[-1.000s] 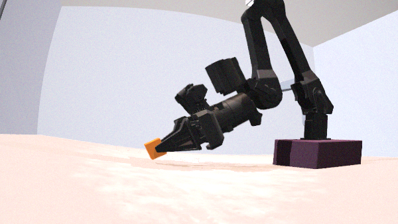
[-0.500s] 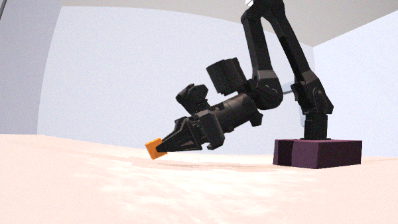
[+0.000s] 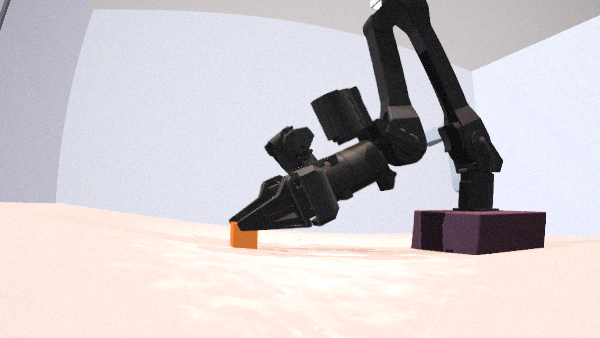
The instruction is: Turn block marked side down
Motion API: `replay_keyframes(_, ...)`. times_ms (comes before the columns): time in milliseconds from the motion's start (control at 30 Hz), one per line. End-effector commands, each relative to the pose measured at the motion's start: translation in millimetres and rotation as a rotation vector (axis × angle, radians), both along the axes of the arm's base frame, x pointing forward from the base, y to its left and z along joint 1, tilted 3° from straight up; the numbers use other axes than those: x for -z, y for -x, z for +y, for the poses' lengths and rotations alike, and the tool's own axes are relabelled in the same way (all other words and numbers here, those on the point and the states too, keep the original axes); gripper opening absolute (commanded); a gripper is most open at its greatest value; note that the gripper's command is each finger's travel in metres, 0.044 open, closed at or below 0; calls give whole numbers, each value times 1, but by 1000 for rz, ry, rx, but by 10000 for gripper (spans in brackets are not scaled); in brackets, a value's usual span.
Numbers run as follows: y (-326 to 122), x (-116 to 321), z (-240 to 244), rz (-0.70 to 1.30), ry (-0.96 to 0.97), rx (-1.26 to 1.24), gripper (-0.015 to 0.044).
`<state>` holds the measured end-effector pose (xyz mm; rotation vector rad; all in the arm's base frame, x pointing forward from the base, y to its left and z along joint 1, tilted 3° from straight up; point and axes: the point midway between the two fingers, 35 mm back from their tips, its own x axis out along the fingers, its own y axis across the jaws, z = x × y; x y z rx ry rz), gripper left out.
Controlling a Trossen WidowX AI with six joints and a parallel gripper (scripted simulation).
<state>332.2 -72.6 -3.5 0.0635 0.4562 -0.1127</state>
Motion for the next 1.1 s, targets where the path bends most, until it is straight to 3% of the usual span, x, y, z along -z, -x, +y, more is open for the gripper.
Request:
replay_keyframes(0,0,0,1,-2,-5,-1,440)
replay_keyframes(1067,-3,1,-1,27,-22,0,440)
